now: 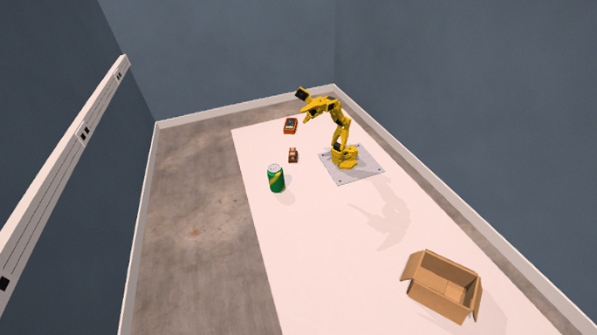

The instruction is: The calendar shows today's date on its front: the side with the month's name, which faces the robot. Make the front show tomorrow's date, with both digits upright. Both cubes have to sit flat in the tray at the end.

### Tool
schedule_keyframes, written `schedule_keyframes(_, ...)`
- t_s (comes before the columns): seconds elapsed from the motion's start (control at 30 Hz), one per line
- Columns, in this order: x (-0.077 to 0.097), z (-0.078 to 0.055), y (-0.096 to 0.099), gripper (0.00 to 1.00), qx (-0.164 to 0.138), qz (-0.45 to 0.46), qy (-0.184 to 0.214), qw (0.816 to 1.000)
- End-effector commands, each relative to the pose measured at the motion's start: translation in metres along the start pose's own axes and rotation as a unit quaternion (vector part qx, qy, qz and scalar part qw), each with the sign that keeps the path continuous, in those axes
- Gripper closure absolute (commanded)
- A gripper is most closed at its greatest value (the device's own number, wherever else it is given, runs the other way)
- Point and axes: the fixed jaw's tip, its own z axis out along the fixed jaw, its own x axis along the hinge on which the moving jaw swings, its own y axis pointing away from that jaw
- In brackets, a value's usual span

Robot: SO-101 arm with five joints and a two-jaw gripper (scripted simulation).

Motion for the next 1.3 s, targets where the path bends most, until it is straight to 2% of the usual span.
schedule_keyframes(0.0, -0.0006, -0.0007, 0.0006, 0.0, -0.001, 0.0, -0.001, 1.0)
schedule_keyframes(1.27, -0.0006, 0.0006, -0.0033, 0.01, 0.007, -0.021, -0.001, 1.0)
